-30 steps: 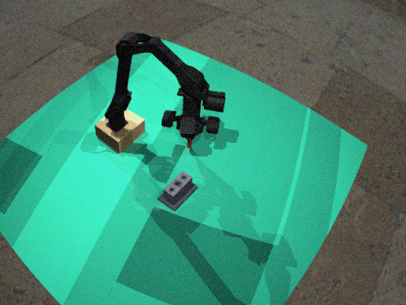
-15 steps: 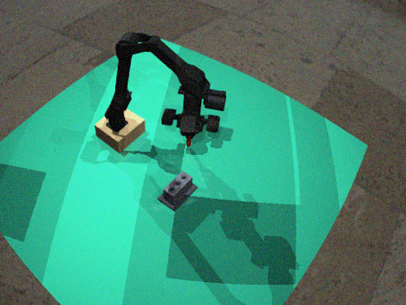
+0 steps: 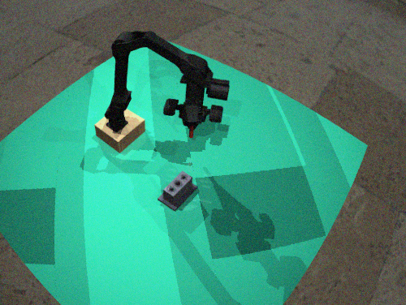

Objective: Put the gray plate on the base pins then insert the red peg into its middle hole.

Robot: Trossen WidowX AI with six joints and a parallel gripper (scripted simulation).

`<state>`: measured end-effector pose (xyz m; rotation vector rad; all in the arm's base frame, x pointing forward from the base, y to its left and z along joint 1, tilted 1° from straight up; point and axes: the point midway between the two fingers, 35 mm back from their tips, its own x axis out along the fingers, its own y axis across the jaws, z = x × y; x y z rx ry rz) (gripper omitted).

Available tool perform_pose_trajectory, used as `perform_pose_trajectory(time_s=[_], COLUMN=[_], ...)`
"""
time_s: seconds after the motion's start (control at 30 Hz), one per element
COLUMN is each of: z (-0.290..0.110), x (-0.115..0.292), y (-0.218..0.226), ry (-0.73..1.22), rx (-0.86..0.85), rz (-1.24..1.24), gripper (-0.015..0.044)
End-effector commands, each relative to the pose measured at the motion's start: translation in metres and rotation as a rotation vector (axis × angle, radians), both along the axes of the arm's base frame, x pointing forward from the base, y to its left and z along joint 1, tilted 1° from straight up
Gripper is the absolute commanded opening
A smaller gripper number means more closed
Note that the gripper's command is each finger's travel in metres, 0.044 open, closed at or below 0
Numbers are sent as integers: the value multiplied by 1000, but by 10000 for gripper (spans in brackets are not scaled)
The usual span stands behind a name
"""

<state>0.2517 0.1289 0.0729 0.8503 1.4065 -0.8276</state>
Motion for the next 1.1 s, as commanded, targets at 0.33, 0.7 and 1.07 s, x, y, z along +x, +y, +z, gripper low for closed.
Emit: perform_pose_trajectory(time_s=[0.33,0.7,1.07], z=[20,21,22], x=[8,29,48], y=[-7,-30,-56], ry=[-2,-5,-9], rx=[0,0,-2], rz=[-1,-1,0], gripper=[0,0,0])
